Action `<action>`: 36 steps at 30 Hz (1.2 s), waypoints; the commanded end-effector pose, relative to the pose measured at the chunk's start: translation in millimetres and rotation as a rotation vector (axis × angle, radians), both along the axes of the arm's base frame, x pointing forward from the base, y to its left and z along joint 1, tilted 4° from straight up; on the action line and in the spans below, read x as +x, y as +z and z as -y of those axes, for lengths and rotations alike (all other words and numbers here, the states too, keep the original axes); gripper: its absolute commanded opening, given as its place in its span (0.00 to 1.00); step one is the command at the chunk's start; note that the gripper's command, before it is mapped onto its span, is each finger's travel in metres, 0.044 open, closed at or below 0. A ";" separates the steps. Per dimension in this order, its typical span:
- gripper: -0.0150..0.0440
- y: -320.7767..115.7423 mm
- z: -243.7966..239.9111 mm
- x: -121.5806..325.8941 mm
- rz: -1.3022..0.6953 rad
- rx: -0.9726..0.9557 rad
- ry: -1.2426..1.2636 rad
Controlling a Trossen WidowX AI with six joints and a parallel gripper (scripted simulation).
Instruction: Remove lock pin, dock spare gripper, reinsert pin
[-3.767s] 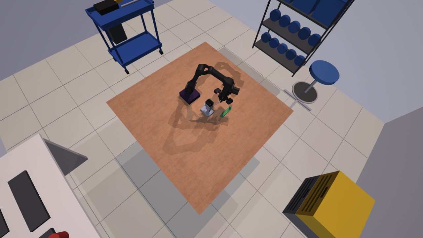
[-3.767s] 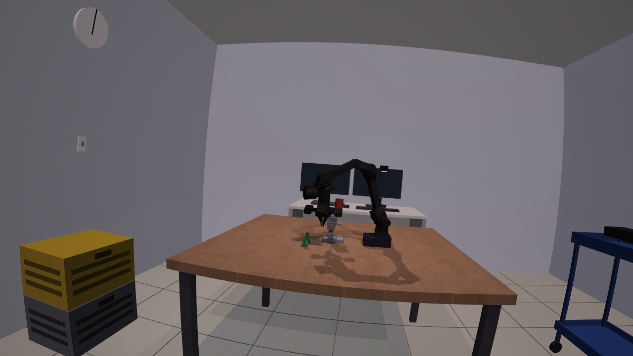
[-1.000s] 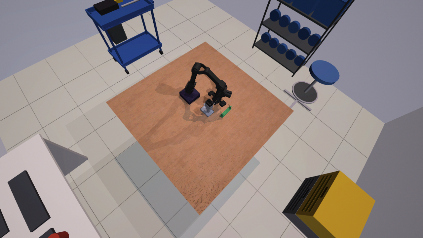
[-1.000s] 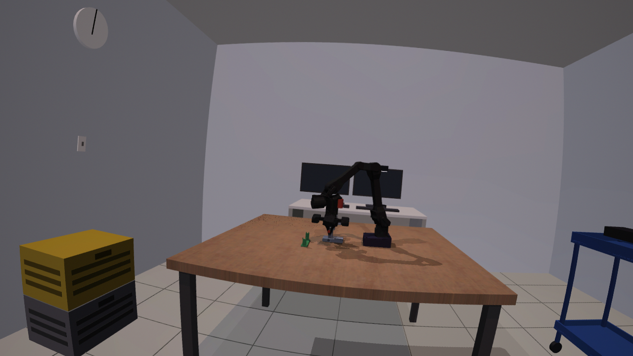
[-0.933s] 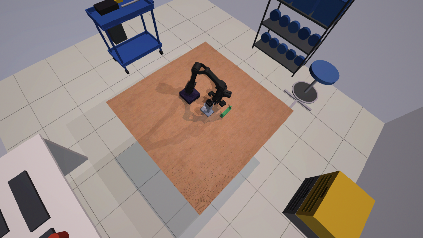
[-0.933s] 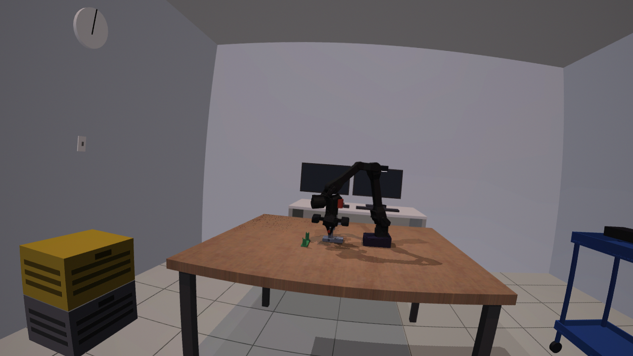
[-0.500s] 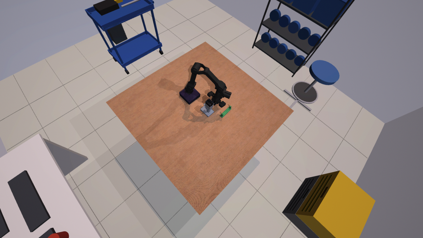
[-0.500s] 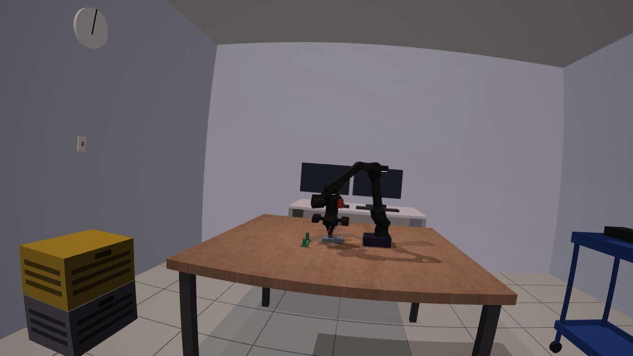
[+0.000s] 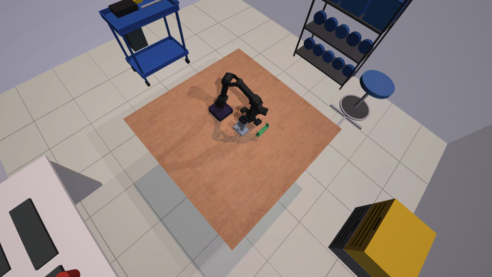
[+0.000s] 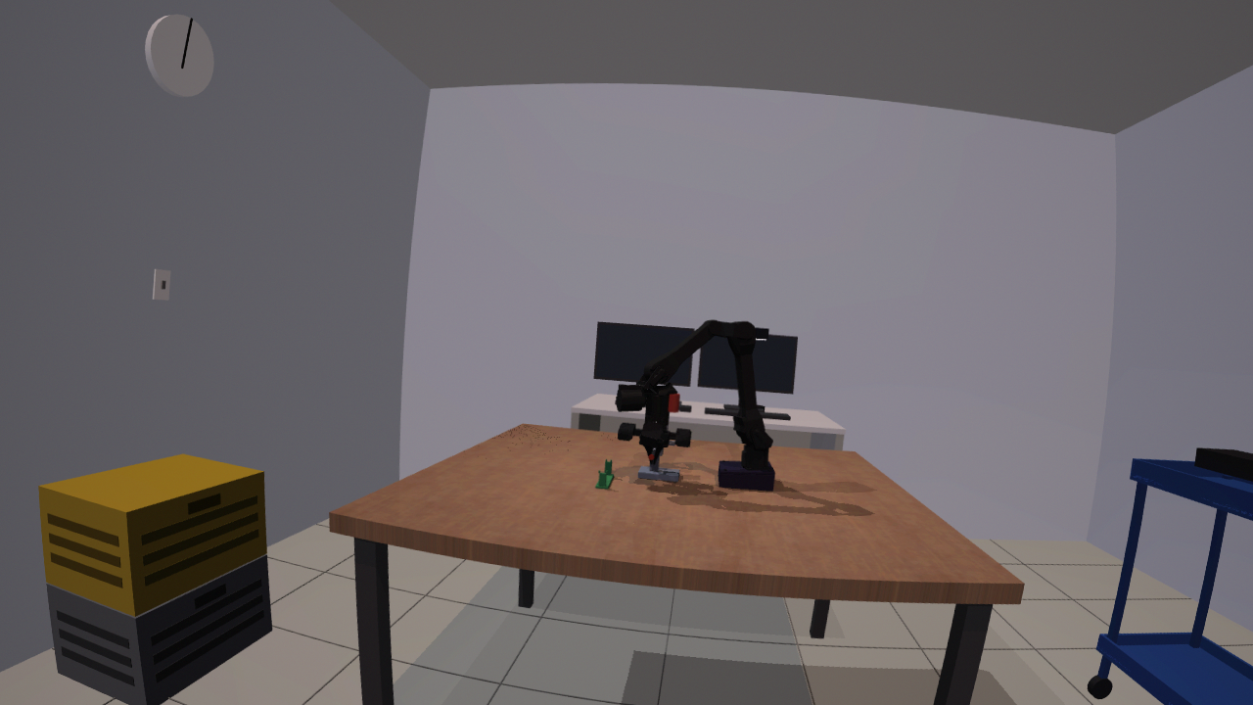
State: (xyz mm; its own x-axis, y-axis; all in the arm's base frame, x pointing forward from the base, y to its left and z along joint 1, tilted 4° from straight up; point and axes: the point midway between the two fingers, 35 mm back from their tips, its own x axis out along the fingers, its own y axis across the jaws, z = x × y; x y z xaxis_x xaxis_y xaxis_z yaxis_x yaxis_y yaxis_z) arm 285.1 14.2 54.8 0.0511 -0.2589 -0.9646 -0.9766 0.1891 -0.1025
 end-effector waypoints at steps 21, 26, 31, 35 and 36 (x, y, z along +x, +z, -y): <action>0.25 -0.4 15.3 -2.8 -0.001 -0.001 0.002; 0.25 -0.4 18.2 -3.2 -0.001 -0.001 0.002; 0.25 -0.4 20.2 -3.6 -0.001 -0.001 0.002; 0.43 -0.2 18.8 -3.4 -0.001 -0.001 -0.001; 0.48 -0.2 18.8 -3.4 -0.001 -0.001 -0.001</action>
State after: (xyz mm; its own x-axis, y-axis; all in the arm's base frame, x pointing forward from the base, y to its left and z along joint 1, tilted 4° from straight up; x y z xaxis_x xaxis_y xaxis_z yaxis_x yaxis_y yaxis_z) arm 281.6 -4.6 54.6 0.0497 -0.2591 -0.9646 -0.9767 0.1892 -0.1011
